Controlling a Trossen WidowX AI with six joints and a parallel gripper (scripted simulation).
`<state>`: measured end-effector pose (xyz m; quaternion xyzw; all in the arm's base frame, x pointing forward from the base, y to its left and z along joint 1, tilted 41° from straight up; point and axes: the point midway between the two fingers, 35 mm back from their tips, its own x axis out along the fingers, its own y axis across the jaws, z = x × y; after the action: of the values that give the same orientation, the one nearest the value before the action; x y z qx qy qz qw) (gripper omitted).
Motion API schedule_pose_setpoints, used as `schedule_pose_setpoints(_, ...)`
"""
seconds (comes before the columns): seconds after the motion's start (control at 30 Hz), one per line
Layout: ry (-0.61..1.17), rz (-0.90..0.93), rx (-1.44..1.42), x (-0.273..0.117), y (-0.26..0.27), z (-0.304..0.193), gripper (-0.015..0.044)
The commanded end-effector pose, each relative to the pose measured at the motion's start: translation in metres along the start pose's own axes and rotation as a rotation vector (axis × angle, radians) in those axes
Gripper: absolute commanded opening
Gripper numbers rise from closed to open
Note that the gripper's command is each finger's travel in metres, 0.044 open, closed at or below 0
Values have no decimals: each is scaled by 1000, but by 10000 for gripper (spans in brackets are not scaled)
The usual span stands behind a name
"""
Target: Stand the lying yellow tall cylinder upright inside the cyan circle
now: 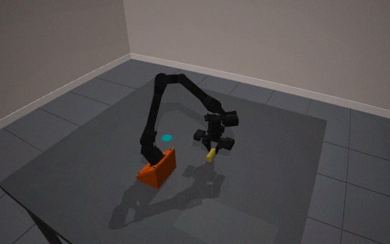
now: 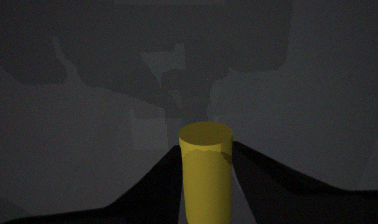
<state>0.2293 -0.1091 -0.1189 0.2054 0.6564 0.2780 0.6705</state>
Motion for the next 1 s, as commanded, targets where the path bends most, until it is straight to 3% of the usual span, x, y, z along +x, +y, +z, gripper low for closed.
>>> schedule_pose_setpoints(0.0,0,-10,-7,-13,-2,2,105)
schedule_pose_setpoints(0.97,3,-13,3,-91,5,1,105)
